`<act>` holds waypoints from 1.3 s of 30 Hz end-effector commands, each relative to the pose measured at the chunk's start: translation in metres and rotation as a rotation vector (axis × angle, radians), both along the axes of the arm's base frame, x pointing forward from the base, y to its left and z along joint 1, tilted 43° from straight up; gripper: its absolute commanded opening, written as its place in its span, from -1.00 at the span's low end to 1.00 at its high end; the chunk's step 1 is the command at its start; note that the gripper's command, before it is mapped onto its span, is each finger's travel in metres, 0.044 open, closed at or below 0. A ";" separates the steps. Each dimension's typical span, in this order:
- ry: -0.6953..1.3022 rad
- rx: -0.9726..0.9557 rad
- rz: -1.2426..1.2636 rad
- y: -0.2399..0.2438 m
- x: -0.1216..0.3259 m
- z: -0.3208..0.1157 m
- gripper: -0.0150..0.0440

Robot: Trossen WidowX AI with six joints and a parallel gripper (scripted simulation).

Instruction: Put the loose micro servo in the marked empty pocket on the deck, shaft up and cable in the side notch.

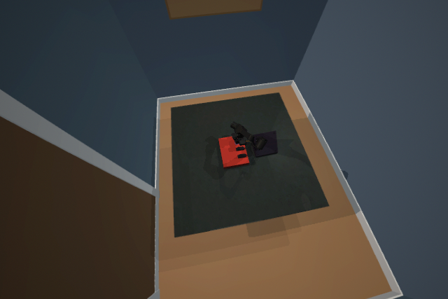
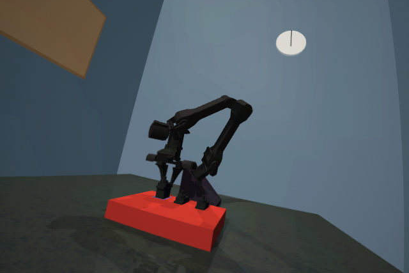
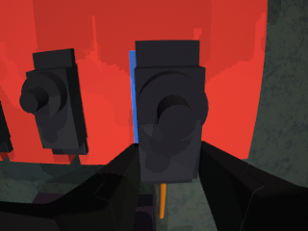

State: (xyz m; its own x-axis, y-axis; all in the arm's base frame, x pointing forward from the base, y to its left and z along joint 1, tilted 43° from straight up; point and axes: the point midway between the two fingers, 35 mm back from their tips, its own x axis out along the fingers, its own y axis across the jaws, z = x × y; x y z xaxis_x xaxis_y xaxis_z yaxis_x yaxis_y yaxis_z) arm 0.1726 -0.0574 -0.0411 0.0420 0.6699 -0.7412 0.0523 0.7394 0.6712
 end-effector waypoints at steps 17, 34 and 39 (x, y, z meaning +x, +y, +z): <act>-0.002 0.004 -0.010 0.012 0.002 -0.013 -0.49; -0.002 0.004 -0.010 0.023 0.002 -0.024 -0.49; -0.002 0.005 -0.010 0.025 0.003 -0.027 -0.49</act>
State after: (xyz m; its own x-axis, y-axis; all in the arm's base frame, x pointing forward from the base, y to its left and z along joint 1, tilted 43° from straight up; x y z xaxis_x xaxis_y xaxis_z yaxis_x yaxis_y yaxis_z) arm 0.1741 -0.0340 -0.0661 0.0421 0.6710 -0.7402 0.0529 0.7384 0.6723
